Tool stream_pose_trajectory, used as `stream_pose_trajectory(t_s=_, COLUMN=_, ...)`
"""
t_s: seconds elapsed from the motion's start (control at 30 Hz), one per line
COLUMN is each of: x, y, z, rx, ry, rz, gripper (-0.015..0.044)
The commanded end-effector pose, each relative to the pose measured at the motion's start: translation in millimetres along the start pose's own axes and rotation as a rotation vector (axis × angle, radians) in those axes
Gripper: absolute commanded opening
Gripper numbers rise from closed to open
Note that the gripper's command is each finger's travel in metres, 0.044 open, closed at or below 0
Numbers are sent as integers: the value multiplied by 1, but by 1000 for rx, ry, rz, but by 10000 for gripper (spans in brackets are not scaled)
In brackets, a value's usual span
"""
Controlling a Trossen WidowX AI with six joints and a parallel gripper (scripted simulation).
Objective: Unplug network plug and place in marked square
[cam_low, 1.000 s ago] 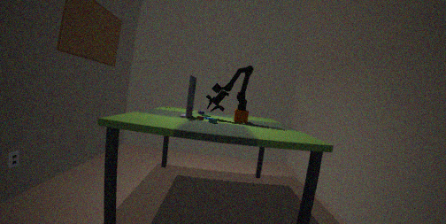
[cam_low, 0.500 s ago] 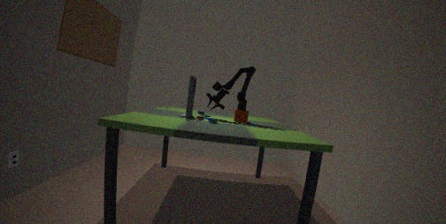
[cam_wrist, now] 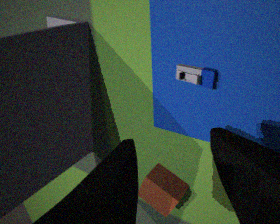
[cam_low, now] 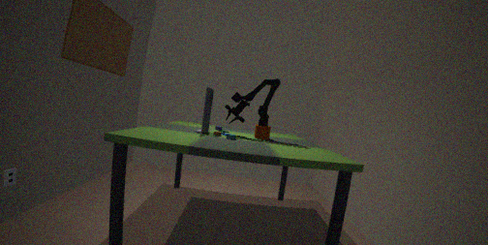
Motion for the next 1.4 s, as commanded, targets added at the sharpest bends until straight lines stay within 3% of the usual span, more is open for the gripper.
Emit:
stream_pose_trajectory(t_s=0.0, x=6, y=0, z=5, rx=-3, ry=14, rz=1, gripper=156)
stream_pose_trajectory(t_s=0.73, x=23, y=0, z=9, rx=0, ry=0, rz=0, gripper=156)
stream_pose_trajectory(t_s=1.37, x=73, y=0, z=51, rx=-2, ry=9, rz=1, gripper=156)
Point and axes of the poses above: the point midway between the two fingers, 35 mm back from their tips, its own x axis back along the fingers, its own z axis across the jaws, y = z × x, the point moved 10 cm from there along x, back along the fingers
